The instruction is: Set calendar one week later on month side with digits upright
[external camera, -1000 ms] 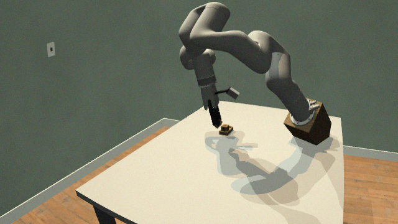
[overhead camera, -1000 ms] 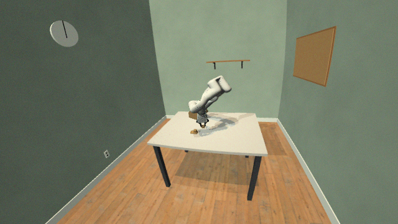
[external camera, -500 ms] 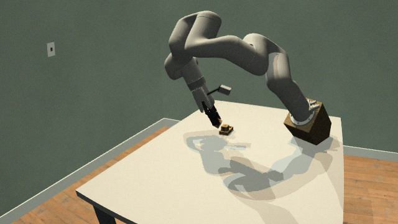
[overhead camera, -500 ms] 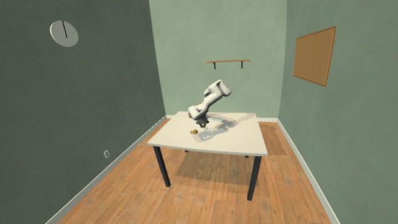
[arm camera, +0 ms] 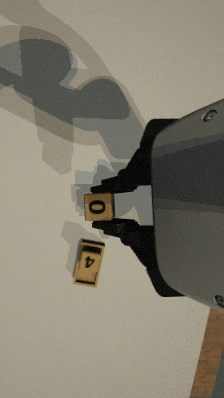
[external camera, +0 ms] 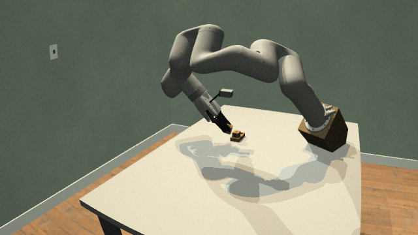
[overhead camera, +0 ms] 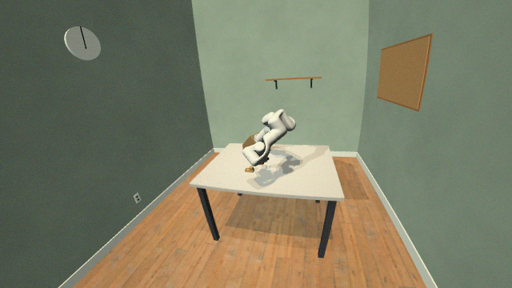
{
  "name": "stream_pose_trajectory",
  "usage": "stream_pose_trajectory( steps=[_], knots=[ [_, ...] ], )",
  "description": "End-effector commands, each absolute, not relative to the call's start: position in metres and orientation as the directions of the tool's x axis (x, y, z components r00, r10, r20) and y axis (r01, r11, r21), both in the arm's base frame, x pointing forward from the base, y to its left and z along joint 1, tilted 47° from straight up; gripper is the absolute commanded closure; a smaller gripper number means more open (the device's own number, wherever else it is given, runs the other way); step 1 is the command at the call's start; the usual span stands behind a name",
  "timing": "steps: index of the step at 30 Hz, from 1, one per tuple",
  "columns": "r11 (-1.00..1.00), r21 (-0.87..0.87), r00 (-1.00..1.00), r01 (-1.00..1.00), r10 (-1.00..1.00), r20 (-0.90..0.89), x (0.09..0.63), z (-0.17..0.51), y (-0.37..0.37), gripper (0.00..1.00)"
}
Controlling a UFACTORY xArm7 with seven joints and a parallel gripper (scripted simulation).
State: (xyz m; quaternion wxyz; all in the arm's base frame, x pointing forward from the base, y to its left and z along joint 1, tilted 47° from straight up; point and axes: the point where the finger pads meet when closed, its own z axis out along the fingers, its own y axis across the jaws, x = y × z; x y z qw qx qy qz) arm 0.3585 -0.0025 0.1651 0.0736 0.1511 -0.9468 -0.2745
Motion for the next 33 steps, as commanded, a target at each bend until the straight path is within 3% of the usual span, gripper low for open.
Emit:
stream_pose_trajectory(
  steps=[1, 8, 33],
  knots=[
    [0.802, 0.544, -0.931, -0.245, -0.351, 0.098, 0.3595, 0.1659, -0.0036, 0.73],
    [0.805, 0.541, -0.859, -0.244, -0.438, 0.266, 0.3615, 0.1657, -0.0028, 0.73],
    [0.805, 0.541, -0.858, -0.244, -0.439, 0.267, 0.3648, 0.1642, -0.0009, 0.73]
  ],
)
